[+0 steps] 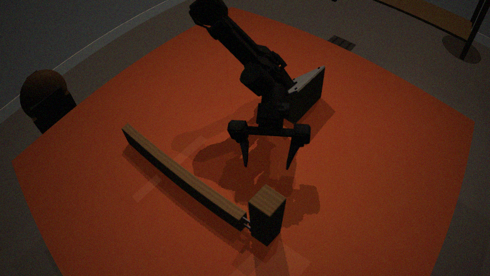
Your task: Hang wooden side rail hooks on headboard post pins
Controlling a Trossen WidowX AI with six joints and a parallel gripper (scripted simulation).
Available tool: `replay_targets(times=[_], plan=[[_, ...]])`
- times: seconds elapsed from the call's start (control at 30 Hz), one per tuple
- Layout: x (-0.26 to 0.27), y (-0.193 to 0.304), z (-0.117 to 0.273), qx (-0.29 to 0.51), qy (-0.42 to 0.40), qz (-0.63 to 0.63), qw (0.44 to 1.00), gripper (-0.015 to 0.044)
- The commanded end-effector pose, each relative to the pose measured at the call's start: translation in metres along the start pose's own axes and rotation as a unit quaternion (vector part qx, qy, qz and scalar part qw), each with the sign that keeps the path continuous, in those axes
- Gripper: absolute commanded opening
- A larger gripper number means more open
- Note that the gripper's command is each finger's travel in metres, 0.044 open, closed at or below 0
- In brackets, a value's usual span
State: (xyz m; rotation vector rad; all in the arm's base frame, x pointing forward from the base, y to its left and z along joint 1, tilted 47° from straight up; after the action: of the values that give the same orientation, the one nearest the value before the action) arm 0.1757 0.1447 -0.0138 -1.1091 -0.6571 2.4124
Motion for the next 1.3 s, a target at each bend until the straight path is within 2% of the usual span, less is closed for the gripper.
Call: replay_targets(times=[0.0,0.4,0.83,1.27], plan=[[0.0,0.0,0.0,0.001,0.002,0.002,1.0,0.044],[0.0,-0.001,-0.003,0.006,-0.002,0.007,1.0,0.044],[-0.028,-0.047,-0.051,0.101,-0.091,0.082,0.987,0.044],[-0.081,-0.086,-0.036,0.181,-0.216,0.119,0.952,0.044]])
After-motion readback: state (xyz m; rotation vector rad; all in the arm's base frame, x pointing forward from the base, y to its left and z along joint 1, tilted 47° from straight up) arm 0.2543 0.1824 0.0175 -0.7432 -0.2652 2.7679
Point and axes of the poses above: the point midway between the two fingers, 35 mm back from their tips, its own z axis back along the fingers, its own x axis across the jaws, y = z × x, the point moved 7 cm from there along z, back along the fingers, and after that the axes turned 1 degree about z, right-handed, at the moved point
